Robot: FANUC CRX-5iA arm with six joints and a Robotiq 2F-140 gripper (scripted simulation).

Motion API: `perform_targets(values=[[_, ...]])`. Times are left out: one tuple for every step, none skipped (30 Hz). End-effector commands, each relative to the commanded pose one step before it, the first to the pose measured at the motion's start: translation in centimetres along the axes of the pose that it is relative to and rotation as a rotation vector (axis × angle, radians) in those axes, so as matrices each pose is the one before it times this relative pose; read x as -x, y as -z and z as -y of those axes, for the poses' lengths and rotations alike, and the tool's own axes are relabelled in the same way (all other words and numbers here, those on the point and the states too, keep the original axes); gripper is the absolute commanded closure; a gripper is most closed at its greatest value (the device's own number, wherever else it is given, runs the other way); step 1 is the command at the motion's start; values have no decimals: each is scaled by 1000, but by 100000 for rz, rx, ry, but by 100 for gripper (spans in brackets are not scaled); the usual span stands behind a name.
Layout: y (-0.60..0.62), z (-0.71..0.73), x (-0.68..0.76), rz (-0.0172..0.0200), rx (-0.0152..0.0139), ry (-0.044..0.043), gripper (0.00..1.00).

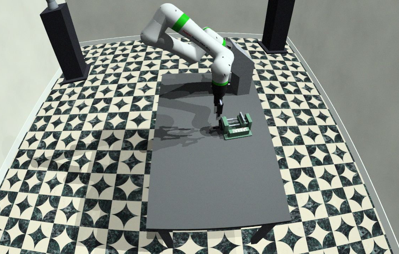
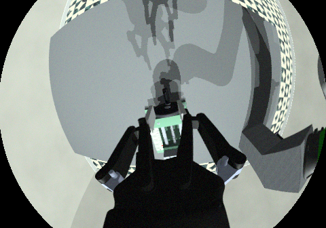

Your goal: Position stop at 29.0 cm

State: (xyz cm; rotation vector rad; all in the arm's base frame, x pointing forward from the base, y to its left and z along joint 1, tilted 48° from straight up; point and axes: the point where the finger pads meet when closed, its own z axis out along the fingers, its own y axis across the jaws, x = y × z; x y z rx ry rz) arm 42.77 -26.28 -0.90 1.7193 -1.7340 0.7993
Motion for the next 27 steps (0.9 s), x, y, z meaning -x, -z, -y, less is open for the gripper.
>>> perform_targets(values=[[72, 824, 2006, 9, -2, -48, 67], [0, 463, 1163, 0, 0, 0, 67], [0, 527, 1327, 0, 0, 0, 67], [0, 562, 1414, 0, 0, 0, 67], [0, 0, 0, 0, 0, 0, 67], [0, 562, 1415, 0, 0, 0, 67], [0, 0, 0, 0, 0, 0, 67], [0, 528, 1330, 0, 0, 0, 67], [0, 463, 1166, 0, 0, 0, 67], [0, 0, 0, 0, 0, 0, 67], [0, 0, 0, 0, 0, 0, 67], [0, 0, 0, 0, 0, 0, 67], [0, 373, 939, 0, 0, 0, 67], [0, 268, 673, 0, 0, 0, 67], [0, 160, 403, 0, 0, 0, 67], [0, 67, 171, 0, 0, 0, 67], [0, 11, 27, 0, 0, 0, 67], [0, 0, 0, 0, 0, 0, 67], [0, 0, 0, 0, 0, 0, 67], [0, 0, 0, 0, 0, 0, 67], [0, 0, 0, 0, 0, 0, 67], [0, 0, 0, 0, 0, 0, 67], [0, 0, 0, 0, 0, 0, 67], [0, 0, 0, 0, 0, 0, 67], [0, 0, 0, 0, 0, 0, 67], [0, 0, 0, 0, 0, 0, 67], [0, 0, 0, 0, 0, 0, 67]])
